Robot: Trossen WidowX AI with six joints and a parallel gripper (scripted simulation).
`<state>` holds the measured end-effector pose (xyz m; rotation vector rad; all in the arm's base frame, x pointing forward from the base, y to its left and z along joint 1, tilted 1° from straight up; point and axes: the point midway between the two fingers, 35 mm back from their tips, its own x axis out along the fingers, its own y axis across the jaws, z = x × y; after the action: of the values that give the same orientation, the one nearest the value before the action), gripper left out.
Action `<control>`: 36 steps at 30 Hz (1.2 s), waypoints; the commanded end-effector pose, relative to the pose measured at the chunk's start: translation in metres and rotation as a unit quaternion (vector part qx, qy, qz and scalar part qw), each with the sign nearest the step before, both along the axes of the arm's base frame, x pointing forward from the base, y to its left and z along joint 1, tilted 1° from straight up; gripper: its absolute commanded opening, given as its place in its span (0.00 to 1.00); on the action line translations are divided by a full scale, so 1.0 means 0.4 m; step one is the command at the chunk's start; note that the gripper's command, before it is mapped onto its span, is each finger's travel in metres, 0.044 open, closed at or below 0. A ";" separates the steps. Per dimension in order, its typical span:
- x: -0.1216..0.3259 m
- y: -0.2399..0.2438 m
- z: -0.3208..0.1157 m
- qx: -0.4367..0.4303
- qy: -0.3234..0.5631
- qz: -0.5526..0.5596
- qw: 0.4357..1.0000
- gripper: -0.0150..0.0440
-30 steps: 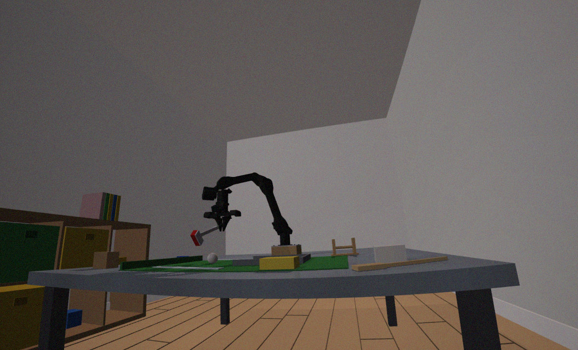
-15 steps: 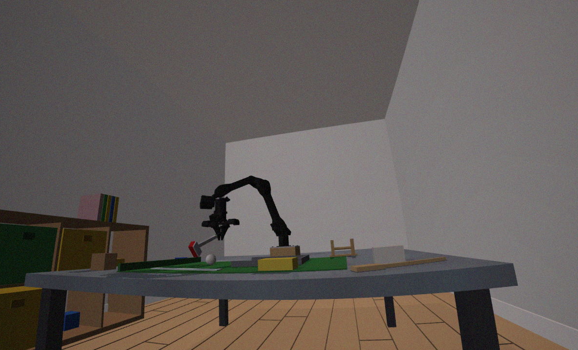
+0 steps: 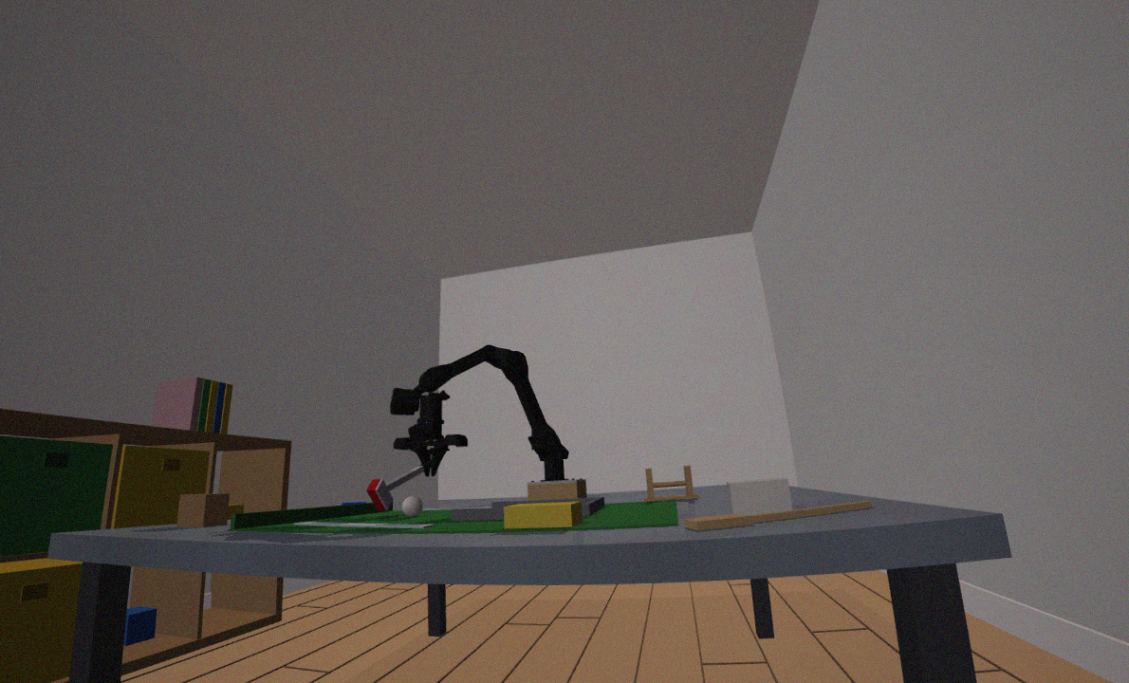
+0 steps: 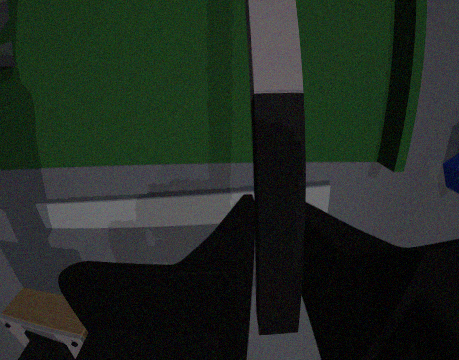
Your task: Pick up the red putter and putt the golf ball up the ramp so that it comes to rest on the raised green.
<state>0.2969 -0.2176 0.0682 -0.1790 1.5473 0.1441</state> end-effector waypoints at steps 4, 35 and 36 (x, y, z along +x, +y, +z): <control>-0.001 -0.001 -0.031 0.000 0.001 -0.002 1.000 0.25; 0.012 -0.062 -0.026 -0.001 0.000 -0.005 1.000 0.25; 0.012 -0.044 -0.026 -0.001 0.000 -0.005 1.000 0.25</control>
<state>0.3014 -0.2436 0.0570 -0.1736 1.5495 0.1362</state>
